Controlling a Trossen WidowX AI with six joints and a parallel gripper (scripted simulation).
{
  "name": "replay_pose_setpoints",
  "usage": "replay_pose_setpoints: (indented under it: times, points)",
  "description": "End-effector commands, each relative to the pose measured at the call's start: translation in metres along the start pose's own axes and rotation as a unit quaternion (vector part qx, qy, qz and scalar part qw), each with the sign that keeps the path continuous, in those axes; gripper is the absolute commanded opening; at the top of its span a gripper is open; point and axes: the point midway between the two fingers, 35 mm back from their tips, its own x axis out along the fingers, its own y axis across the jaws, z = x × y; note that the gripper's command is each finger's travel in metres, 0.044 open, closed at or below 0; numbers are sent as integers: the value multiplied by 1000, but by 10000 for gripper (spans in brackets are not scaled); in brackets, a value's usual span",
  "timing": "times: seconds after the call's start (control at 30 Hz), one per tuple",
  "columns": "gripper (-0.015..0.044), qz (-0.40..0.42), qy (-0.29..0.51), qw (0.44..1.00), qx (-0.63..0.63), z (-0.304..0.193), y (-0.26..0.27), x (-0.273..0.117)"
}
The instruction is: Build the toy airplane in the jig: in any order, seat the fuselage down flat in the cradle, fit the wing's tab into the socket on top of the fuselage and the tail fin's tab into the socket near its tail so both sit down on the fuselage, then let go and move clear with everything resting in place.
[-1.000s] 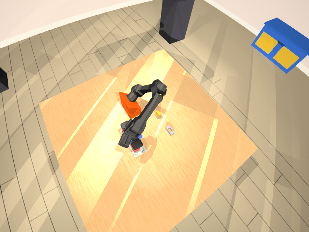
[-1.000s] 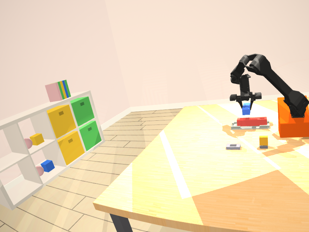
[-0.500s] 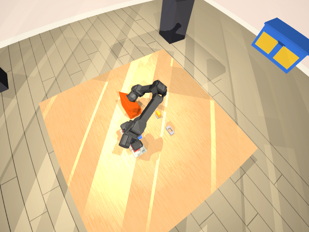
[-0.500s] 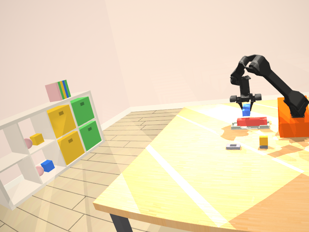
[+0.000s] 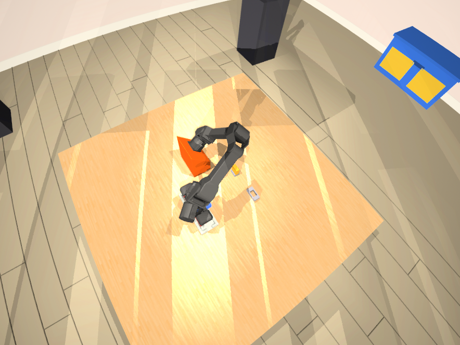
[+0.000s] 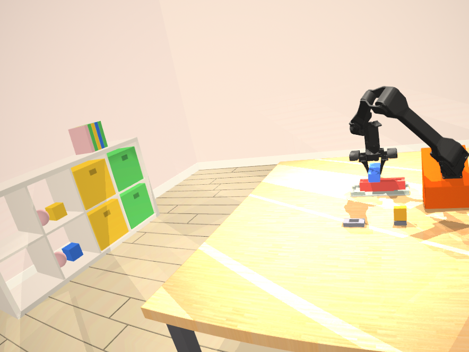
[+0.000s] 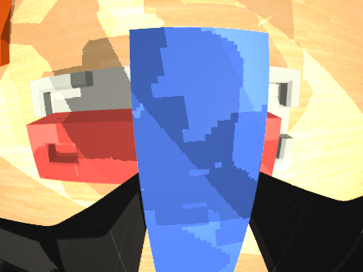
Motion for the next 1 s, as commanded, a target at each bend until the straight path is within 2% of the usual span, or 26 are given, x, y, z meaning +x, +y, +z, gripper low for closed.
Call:
replay_pose_setpoints:
  times: [0.0,0.2,0.33,0.5,0.97]
  points:
    - [197,3,-5,1000,5,1,3,8]
    - [210,2,-2,1000,1,1,1,6]
    - [183,2,-2,1000,1,1,1,6]
    - [52,2,-2,1000,1,1,1,6]
    - [419,2,-2,1000,1,1,1,6]
